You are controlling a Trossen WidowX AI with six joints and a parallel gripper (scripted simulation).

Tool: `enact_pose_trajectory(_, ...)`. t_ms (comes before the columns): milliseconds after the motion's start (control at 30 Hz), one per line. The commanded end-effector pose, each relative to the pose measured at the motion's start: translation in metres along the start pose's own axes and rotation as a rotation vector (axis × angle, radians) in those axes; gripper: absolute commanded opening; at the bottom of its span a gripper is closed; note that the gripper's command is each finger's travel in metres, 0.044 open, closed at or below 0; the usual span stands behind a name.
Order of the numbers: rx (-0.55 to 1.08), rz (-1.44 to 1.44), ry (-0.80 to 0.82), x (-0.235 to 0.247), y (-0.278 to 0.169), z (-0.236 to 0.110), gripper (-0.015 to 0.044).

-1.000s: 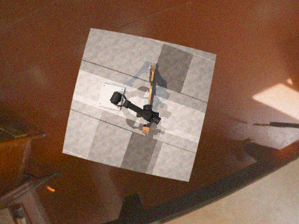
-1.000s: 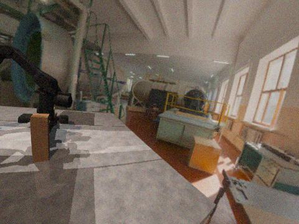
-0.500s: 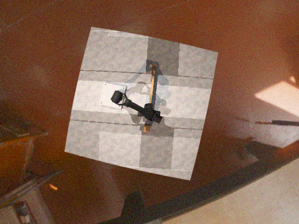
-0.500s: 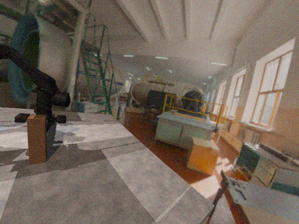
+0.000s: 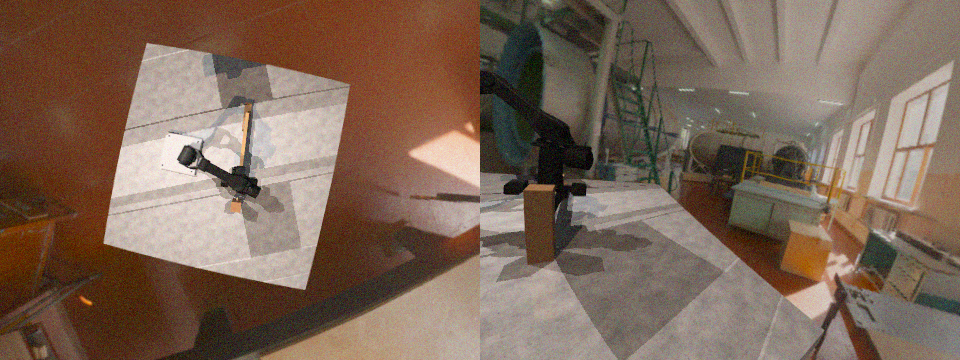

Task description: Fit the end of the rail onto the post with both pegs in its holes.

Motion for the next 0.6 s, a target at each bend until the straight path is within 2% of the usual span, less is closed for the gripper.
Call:
enact_pose_trajectory(0,-0.001,-0.001,-0.018,-0.0009,0.0001,-0.0065,0.0)
enact_pose_trajectory(567,-0.001,-0.001,-0.018,-0.0001,0.0001,0.0001,0.0)
Point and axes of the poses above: the point midway between the two fingers, 35 mm back from their tips, its own z axis out along the fingers, its own x axis across the jaws, y = z × x, the point moved 8 cm from there along -z, back along the fingers, and after that the axes turned 4 degrees about -z, right-handed, at the moved point
